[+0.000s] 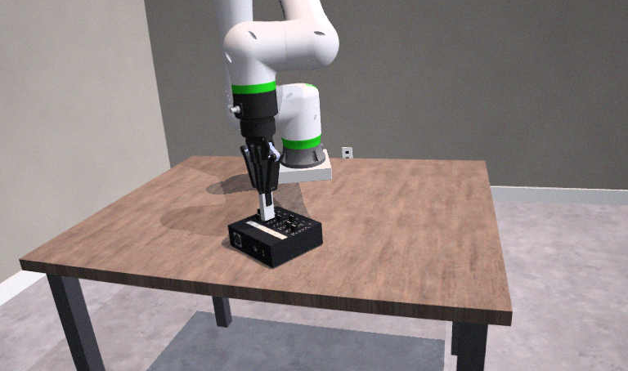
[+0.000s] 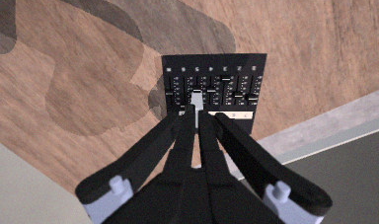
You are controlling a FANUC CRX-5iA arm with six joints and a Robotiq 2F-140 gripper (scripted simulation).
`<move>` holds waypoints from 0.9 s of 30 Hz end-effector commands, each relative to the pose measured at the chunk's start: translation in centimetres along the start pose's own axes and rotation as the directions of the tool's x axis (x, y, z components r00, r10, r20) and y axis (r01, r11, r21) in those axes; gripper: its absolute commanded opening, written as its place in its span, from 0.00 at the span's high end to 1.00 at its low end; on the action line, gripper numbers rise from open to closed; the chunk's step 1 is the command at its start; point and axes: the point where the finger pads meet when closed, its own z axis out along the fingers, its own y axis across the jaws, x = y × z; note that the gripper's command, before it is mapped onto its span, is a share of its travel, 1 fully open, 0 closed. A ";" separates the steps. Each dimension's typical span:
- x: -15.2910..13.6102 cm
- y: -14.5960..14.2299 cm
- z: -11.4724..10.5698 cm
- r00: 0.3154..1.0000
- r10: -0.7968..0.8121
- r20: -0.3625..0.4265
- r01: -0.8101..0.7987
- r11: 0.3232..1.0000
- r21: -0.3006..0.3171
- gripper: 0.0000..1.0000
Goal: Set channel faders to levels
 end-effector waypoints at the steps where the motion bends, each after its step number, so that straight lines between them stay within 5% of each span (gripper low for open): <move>1: 0.1 0.0 0.0 1.000 0.000 0.000 0.000 1.000 0.000 1.00; 27: 0.3 0.0 0.0 1.000 0.000 0.000 0.000 1.000 0.000 1.00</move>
